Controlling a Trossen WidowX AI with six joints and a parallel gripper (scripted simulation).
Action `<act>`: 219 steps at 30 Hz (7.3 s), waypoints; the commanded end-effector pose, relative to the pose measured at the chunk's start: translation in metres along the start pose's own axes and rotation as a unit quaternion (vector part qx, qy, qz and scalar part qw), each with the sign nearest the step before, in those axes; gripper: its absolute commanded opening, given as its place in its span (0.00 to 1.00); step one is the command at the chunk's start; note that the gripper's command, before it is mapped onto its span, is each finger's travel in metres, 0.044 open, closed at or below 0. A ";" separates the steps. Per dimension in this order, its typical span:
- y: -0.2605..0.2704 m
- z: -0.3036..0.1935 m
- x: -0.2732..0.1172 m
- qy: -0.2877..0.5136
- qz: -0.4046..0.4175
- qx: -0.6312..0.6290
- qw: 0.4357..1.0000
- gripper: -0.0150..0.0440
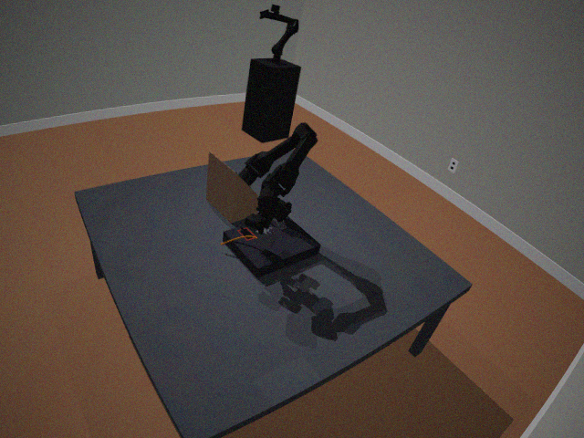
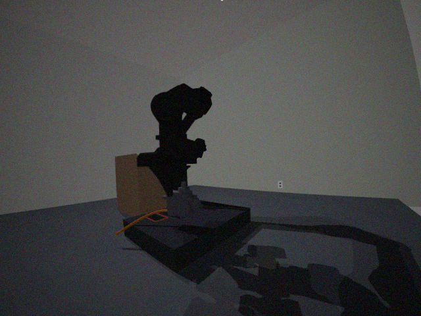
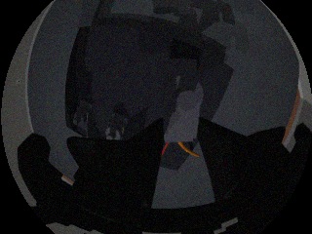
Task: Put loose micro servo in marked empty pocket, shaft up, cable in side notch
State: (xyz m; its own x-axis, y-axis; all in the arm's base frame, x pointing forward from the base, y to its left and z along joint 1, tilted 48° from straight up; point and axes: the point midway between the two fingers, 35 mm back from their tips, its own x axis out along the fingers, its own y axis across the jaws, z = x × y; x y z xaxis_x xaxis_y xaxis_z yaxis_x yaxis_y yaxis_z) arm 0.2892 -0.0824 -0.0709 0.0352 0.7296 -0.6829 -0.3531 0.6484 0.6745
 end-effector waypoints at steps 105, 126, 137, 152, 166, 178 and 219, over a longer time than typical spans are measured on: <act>0.043 -0.103 0.036 0.003 0.000 0.204 0.979 0.25; 0.043 -0.103 0.036 0.003 0.000 0.204 0.979 0.25; 0.043 -0.103 0.036 0.003 0.000 0.204 0.979 0.25; 0.043 -0.105 0.030 0.005 -0.003 0.208 0.978 0.25; 0.043 -0.103 0.020 0.004 -0.001 0.204 0.979 0.25; 0.042 -0.103 0.020 0.004 -0.001 0.204 0.979 0.25; 0.043 -0.103 0.036 0.003 0.000 0.204 0.979 0.25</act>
State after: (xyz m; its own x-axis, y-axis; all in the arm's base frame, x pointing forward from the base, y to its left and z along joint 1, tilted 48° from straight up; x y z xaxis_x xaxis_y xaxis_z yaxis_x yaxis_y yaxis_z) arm 0.1771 -0.0540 -0.0923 0.0281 0.7280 -0.6850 0.0534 0.6832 0.7283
